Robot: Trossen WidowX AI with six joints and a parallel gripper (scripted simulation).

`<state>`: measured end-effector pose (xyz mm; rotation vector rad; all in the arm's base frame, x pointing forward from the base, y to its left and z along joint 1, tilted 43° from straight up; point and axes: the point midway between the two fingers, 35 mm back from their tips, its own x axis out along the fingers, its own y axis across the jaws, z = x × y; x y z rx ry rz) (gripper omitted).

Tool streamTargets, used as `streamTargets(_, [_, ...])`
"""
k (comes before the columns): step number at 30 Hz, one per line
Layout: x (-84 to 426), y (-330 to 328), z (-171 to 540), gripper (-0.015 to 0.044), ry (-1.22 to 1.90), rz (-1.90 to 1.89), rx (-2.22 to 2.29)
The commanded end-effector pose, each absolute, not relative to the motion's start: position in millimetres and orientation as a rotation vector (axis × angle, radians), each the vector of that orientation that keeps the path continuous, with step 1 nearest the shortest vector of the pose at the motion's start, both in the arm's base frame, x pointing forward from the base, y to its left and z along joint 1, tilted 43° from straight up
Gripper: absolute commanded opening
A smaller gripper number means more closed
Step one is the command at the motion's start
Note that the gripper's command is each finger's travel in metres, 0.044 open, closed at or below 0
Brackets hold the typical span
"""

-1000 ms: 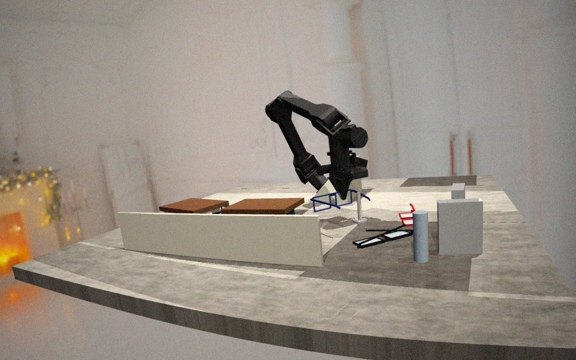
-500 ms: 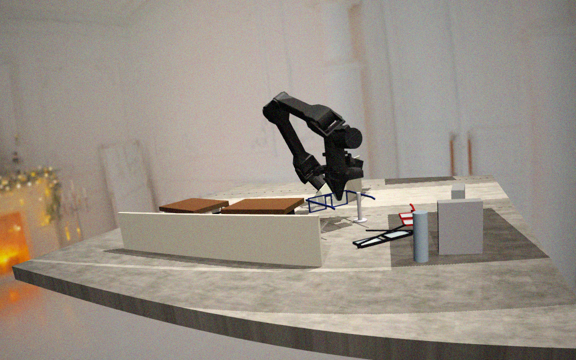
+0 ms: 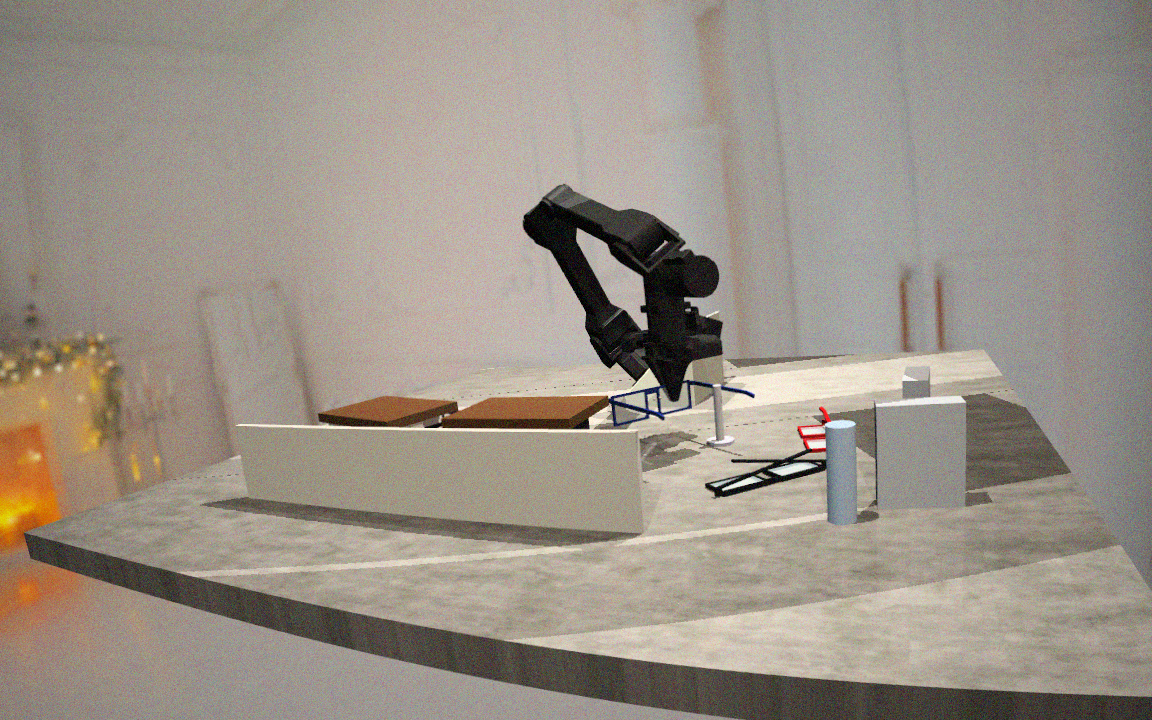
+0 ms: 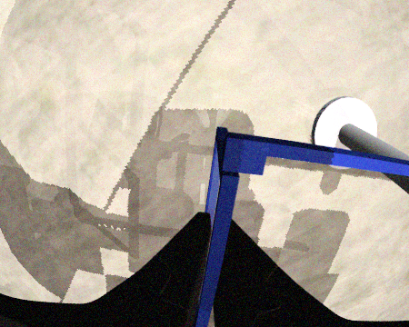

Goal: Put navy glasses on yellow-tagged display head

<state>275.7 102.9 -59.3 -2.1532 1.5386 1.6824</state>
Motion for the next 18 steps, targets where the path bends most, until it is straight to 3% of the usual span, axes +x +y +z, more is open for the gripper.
streamTargets(1, [275.9, 103.3, -58.3, 0.0000, 1.536, 1.680, -2.162])
streamTargets(18, [270.8, 107.0, -61.3, 0.0000, 1.536, 1.680, -2.162])
